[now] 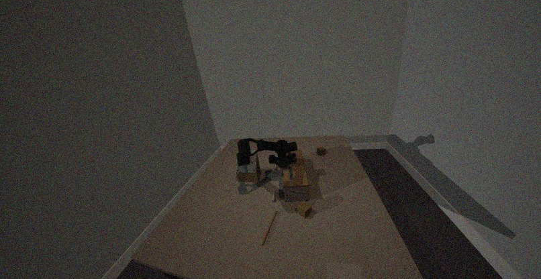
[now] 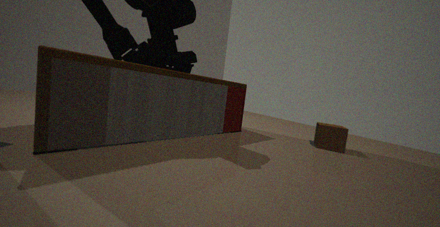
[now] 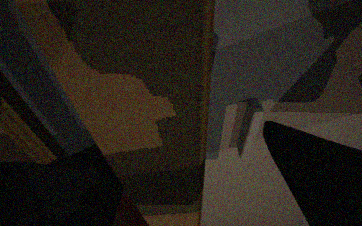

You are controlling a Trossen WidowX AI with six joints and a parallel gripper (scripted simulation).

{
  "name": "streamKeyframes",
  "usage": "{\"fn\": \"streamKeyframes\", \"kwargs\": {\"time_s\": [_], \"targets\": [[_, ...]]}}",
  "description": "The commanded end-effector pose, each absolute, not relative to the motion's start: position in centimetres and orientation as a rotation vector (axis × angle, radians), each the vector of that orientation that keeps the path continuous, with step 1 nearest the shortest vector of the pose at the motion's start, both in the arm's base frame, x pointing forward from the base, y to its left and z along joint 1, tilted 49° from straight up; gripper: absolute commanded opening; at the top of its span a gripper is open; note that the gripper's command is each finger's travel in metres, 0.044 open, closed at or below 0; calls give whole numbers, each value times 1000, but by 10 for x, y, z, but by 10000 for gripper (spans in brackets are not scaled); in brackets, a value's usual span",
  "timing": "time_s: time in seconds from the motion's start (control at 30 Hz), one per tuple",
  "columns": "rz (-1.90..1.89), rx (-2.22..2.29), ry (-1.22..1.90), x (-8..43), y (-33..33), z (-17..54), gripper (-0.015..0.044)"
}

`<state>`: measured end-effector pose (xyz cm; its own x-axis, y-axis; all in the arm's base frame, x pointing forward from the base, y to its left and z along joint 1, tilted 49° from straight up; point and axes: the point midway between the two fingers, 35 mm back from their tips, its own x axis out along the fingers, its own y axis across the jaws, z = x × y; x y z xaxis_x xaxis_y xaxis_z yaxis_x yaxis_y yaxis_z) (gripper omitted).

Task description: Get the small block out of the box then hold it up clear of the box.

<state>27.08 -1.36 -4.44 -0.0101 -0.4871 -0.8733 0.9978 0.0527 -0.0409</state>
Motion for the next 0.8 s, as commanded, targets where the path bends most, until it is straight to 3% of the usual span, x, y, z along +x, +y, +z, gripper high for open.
{"fn": "streamKeyframes", "kwargs": {"time_s": [0.0, 0.77], "targets": [[-1380, 777, 879, 270, -10, -48, 400], [-1379, 779, 880, 267, 25, -87, 400]]}}
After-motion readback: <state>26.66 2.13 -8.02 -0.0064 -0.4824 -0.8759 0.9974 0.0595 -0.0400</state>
